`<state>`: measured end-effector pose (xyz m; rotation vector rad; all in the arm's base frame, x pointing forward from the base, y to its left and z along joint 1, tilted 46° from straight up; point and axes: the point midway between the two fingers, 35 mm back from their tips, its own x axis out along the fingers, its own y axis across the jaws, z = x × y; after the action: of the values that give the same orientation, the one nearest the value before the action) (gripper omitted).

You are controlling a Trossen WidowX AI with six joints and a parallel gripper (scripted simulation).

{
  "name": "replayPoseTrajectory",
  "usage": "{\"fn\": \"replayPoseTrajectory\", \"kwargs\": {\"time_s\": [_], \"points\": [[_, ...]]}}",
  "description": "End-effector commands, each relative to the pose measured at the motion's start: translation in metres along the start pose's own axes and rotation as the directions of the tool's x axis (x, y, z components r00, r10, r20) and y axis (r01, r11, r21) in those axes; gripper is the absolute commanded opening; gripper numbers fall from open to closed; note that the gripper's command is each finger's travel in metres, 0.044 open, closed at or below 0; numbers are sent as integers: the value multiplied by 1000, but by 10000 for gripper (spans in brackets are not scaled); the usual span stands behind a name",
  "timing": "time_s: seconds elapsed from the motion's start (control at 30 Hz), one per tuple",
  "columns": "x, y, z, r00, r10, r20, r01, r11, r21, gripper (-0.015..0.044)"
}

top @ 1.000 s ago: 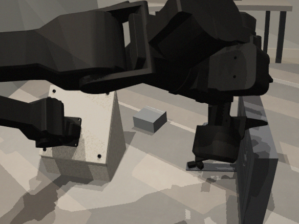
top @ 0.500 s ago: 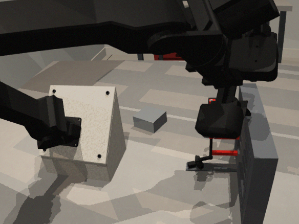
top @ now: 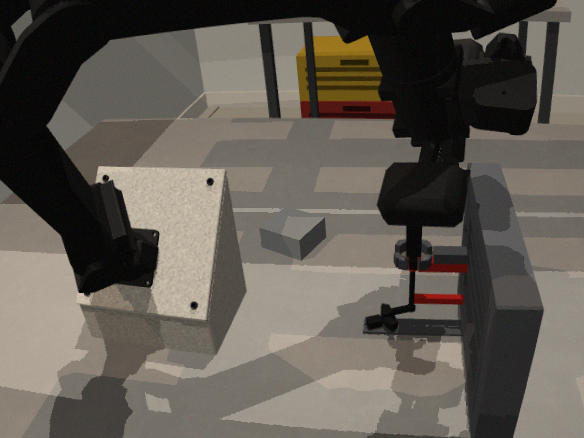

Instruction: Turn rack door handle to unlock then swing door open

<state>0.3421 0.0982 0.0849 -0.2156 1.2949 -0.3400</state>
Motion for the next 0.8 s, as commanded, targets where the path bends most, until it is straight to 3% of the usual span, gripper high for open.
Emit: {"fn": "replayPoseTrajectory", "kwargs": {"time_s": [0.0, 0.57, 0.77], "points": [[5, 8, -8, 996, -75, -51, 73, 997, -39, 289], [13, 31, -38, 906, -396, -147, 353, 901, -252, 289], [14, 31, -39, 901, -408, -147, 363, 894, -261, 289]]}}
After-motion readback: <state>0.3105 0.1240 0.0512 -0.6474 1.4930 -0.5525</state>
